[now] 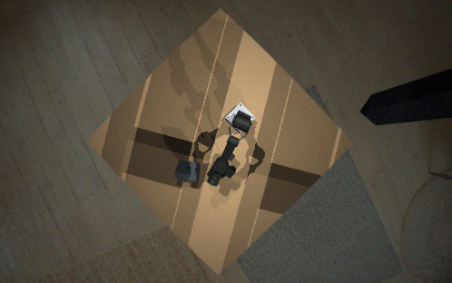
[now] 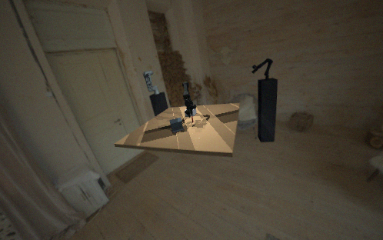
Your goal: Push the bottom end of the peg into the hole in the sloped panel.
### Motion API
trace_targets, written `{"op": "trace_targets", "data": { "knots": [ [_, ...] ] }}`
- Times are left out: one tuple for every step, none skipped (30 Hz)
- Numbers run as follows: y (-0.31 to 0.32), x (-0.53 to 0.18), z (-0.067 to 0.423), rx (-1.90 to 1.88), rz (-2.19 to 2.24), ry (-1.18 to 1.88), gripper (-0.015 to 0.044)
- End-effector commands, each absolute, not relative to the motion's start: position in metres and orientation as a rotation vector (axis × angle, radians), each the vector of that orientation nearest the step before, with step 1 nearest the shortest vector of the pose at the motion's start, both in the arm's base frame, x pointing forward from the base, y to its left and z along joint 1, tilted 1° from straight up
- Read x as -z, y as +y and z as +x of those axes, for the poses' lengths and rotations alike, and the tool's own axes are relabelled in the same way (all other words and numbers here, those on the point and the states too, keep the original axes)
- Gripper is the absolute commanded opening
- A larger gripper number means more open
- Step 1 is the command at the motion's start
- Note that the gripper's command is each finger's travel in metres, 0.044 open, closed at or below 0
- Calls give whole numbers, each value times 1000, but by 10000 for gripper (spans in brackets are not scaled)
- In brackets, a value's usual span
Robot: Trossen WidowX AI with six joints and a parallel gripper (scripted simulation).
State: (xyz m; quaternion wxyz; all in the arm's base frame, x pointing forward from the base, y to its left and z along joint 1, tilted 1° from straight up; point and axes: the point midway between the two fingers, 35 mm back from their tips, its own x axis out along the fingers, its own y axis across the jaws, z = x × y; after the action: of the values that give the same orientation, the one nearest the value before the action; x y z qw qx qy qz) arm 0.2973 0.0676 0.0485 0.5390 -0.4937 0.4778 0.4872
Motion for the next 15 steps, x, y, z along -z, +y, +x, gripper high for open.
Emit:
{"op": "trace_targets", "data": {
  "knots": [
    [76, -58, 290, -1170, -1211, 1160, 440],
    [77, -59, 289, -1174, -1219, 1166, 440],
    [78, -60, 288, -1177, -1224, 1169, 440],
    [78, -60, 287, -1178, -1225, 1170, 440],
    [78, -60, 287, -1178, -1225, 1170, 440],
    [78, -59, 287, -1178, -1225, 1170, 440],
    [79, -58, 287, -1178, -1225, 1170, 440],
    [79, -57, 288, -1178, -1225, 1170, 440],
    [79, -56, 288, -1178, -1225, 1170, 440],
    [79, -54, 288, -1178, -1225, 1170, 440],
    [79, -53, 288, -1178, -1225, 1170, 440],
    [79, -51, 288, -1178, -1225, 1170, 440],
    [79, -50, 289, -1178, -1225, 1170, 440],
    [79, -48, 289, -1178, -1225, 1170, 440],
    [79, -46, 289, -1178, -1225, 1170, 440]
  ]
}}
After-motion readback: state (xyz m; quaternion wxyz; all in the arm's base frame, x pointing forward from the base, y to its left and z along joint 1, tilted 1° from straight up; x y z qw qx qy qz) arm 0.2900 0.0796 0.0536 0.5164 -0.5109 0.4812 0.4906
